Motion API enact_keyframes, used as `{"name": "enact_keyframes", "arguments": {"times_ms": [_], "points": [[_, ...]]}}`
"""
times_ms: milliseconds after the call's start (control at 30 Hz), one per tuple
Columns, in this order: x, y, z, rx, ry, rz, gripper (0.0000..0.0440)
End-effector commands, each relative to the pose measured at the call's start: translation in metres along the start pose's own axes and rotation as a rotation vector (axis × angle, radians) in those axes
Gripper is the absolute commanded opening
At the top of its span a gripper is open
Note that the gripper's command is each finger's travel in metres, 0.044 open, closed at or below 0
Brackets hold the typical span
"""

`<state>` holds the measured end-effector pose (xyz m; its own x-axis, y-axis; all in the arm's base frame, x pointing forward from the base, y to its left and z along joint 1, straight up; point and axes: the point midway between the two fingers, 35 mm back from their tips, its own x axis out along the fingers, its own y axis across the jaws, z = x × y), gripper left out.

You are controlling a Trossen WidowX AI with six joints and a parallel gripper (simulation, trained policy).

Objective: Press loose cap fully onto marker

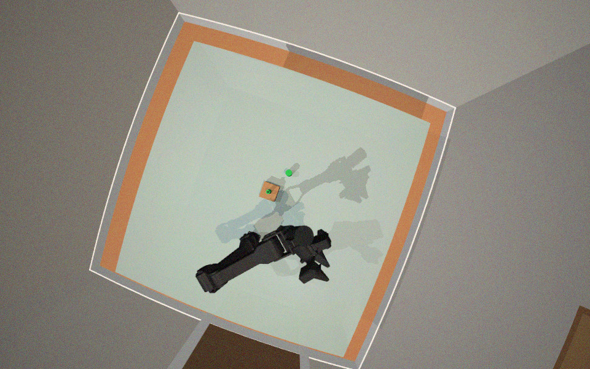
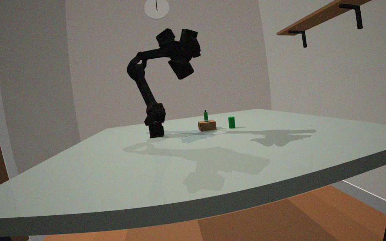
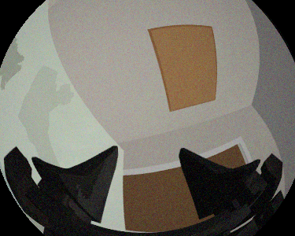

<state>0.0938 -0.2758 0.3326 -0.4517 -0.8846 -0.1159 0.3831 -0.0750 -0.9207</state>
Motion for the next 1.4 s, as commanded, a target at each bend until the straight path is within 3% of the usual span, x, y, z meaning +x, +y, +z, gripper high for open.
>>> {"name": "enact_keyframes", "arguments": {"times_ms": [0,1367], "points": [[-0.001,0.005,0.008,-0.002,-0.018,0.025,0.0308],[-0.035,0.074,0.067,-0.036,-0.136,0.318,0.0318]]}}
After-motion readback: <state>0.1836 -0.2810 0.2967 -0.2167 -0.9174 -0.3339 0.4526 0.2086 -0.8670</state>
